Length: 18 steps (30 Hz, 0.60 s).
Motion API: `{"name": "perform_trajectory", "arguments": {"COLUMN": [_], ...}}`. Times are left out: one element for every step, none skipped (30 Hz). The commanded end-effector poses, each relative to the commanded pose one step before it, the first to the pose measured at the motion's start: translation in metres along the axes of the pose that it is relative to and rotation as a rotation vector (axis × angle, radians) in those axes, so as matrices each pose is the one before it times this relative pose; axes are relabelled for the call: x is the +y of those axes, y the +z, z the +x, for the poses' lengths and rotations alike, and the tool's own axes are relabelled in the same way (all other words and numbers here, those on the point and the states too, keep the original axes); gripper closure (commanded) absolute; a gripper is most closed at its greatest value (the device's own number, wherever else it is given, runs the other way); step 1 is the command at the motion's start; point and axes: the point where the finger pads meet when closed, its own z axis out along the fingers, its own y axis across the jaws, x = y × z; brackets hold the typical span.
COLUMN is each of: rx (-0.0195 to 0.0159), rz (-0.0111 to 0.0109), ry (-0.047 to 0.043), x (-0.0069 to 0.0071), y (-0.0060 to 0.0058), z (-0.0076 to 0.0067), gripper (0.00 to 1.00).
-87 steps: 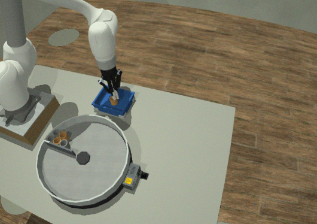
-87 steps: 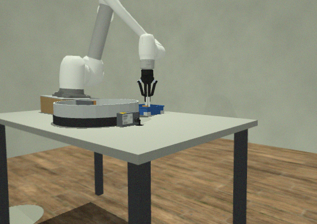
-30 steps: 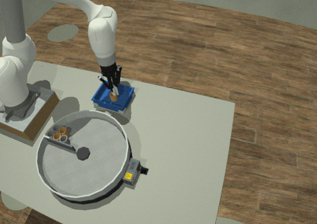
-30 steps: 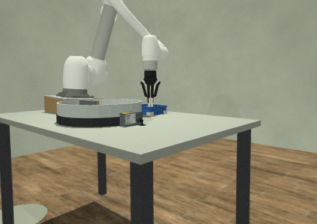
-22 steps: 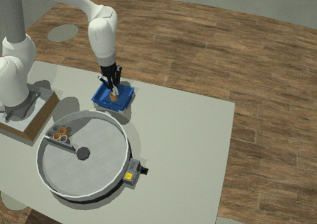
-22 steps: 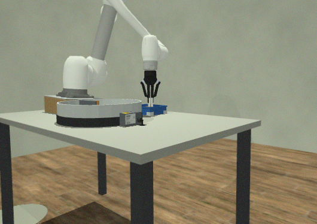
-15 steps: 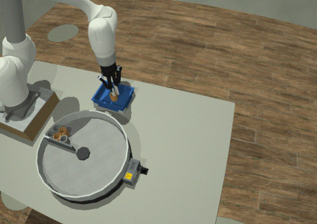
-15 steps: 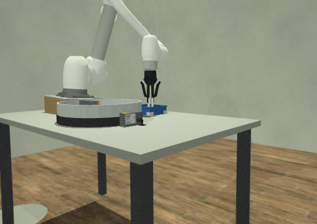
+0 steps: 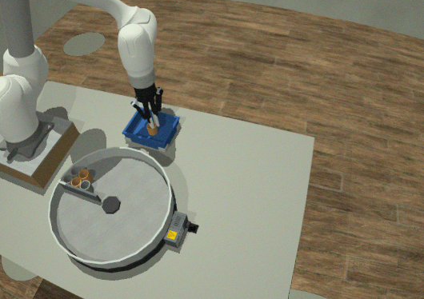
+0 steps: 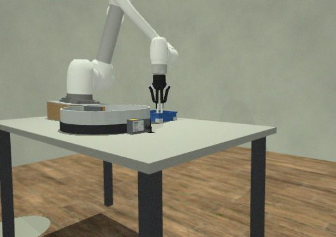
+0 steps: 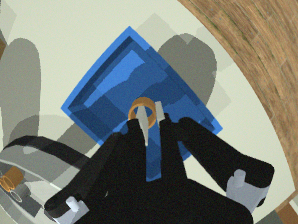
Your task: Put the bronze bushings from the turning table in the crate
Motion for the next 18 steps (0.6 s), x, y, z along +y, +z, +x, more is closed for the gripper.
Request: {"name": "perform_trajectory", "arguments": {"rx": [0.00252,0.00000,0.00000,0.00000,0.00000,0.00000,0.00000,0.00000,0.00000,0.00000,0.00000,0.00000,0.00000,0.00000,0.00000,0.00000,0.00000,0.00000], "rz": [-0.00196,0.00000,0.00000,0.00000,0.00000,0.00000,0.00000,0.00000,0.00000,0.00000,0.00000,0.00000,0.00000,0.00000,0.00000,0.00000,0.00000,0.00000], "ry": [0.00498,0.00000,0.00000,0.00000,0.00000,0.00000,0.00000,0.00000,0.00000,0.00000,0.00000,0.00000,0.00000,0.00000,0.00000,0.00000,0.00000,0.00000], "x": [0.00014,0.00000,0.00000,0.00000,0.00000,0.00000,0.00000,0.00000,0.00000,0.00000,0.00000,0.00000,0.00000,0.00000,0.00000,0.00000,0.00000,-0.00001], "y": [0.00224,0.00000,0.00000,0.00000,0.00000,0.00000,0.00000,0.00000,0.00000,0.00000,0.00000,-0.00002,-0.00012,-0.00030,-0.00055,-0.00085,-0.00120,-0.00156], "z": [0.00191,0.00000,0.00000,0.00000,0.00000,0.00000,0.00000,0.00000,0.00000,0.00000,0.00000,0.00000,0.00000,0.00000,0.00000,0.00000,0.00000,0.00000], "gripper": [0.90,0.90,0.90,0.90,0.90,0.90,0.90,0.90,0.90,0.90,0.90,0.90,0.90,0.90,0.90,0.90,0.90,0.90]}}
